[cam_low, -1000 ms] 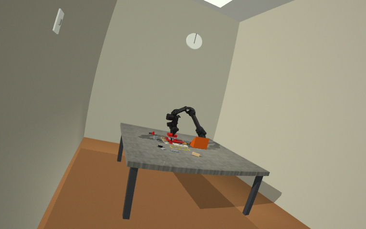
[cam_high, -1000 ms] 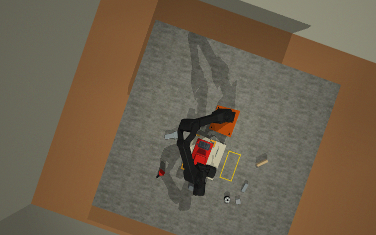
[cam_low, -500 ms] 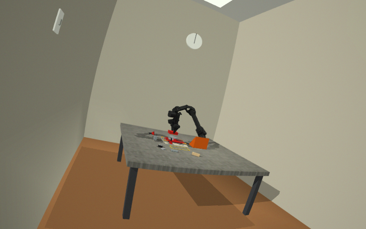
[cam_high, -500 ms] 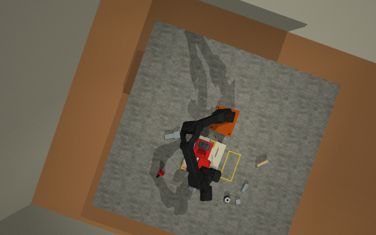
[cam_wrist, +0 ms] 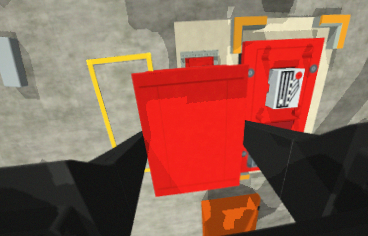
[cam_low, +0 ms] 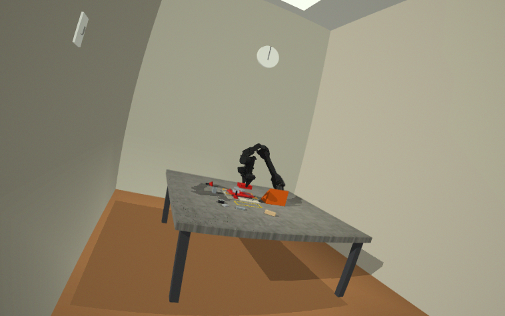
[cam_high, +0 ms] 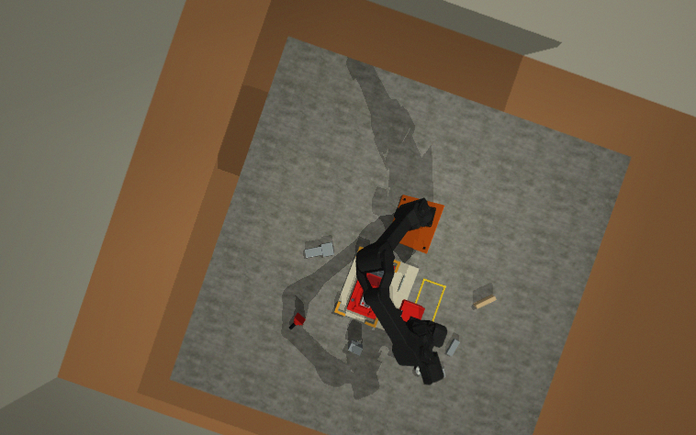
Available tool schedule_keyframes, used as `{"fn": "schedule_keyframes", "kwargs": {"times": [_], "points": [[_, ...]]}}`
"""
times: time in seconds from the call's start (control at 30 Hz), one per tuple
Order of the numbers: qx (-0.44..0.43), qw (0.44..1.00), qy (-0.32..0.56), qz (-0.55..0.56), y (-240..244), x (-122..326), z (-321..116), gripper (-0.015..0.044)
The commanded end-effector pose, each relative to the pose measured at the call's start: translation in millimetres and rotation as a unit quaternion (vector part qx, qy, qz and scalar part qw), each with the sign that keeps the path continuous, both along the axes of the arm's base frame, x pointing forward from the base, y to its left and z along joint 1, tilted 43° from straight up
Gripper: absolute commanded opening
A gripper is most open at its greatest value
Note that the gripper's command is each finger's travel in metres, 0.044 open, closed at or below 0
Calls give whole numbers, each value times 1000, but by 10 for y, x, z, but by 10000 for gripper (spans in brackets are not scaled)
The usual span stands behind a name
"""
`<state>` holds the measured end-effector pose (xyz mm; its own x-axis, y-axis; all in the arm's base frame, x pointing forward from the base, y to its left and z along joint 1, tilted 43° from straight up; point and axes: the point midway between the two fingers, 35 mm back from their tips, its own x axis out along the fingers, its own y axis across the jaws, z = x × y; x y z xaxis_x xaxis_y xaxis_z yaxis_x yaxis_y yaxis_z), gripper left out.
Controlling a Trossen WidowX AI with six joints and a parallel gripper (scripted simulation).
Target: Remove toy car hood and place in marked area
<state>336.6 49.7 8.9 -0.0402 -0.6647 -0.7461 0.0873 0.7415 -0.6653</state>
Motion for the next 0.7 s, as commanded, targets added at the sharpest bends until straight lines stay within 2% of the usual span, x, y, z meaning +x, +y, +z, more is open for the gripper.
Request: {"fn": "schedule_keyframes", "kwargs": {"times": [0.0,0.23,0.67], "points": [[1,1000,-1,-4,268,-60,-239,0],[-4,1000,-2,-10,588,-204,-550,0],[-4,1000,-2,-11,555,-205,-607,0]]}}
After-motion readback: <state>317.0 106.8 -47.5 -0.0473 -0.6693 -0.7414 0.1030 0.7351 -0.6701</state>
